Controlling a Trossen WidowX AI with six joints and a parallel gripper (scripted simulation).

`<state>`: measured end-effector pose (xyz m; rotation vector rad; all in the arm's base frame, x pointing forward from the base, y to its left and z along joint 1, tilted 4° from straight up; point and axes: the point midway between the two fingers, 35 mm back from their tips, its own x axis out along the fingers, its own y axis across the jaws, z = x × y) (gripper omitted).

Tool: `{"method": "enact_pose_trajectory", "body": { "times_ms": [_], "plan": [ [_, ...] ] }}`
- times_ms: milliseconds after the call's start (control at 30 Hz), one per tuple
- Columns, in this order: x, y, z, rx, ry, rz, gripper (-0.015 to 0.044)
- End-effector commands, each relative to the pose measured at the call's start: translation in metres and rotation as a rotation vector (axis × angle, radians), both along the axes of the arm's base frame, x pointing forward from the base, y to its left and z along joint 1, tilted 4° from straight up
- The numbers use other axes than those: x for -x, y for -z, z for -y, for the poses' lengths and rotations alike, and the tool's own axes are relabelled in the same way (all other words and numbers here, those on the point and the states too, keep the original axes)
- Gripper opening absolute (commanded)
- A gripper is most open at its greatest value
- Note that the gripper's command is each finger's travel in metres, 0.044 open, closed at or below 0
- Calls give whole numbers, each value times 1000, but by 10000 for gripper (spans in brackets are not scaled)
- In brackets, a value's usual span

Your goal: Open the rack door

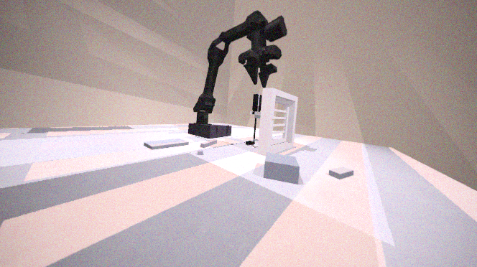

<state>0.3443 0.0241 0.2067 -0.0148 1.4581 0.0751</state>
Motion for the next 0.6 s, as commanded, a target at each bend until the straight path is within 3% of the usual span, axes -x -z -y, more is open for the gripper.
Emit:
{"method": "enact_pose_trajectory", "body": {
  "times_ms": [0, 567],
  "plan": [
    [4, 7, -2, -4, 3, -94, 286],
    [3, 24, -3, -4, 1, -118, 286]
  ]
}}
